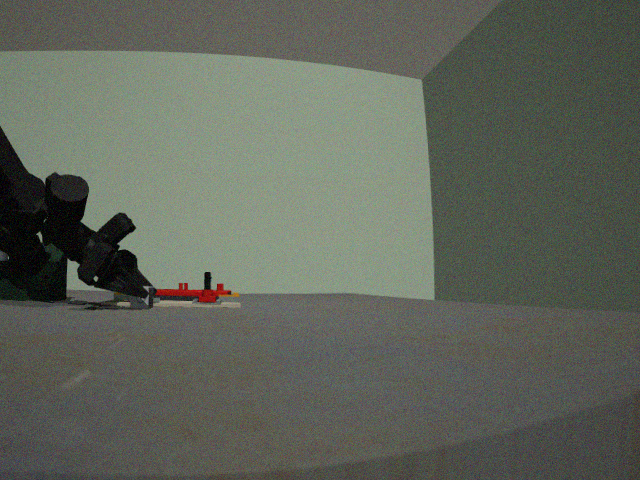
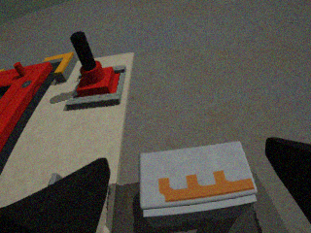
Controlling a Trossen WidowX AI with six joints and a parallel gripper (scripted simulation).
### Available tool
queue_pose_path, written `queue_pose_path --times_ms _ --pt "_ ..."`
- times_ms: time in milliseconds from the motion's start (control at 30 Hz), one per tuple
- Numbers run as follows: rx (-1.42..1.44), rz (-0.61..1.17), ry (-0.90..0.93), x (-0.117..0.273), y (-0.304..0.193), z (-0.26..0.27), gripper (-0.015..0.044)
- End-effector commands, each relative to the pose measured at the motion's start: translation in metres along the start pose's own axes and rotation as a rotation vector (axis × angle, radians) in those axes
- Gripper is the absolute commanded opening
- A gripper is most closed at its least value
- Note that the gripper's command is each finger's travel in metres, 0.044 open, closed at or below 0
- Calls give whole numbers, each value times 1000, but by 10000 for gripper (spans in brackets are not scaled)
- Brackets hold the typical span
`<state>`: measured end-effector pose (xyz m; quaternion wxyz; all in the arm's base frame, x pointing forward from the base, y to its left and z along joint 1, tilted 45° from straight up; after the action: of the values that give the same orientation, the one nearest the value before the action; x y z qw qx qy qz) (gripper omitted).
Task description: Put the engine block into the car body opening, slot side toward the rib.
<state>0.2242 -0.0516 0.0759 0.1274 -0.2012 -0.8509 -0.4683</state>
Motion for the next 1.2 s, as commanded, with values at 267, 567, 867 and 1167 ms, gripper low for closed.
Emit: queue_pose_path --times_ms 267,567,867,1167 --pt "-25 26 13 -4 3 0 440" --pt "-180 181 72 -28 23 2 440" --pt "-264 307 91 -40 38 6 440" --pt "-326 494 86 -47 55 17 440"
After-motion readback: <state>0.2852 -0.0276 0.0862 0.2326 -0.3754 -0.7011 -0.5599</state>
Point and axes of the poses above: the point midway between the two fingers, 35 mm back from their tips, its own x axis back along the fingers, its own z axis across the jaws, y = z × x, the point moved 4 cm from there along x, back along the fingers, and after that the axes turned 15 degrees about -x, right-handed, at the moved point
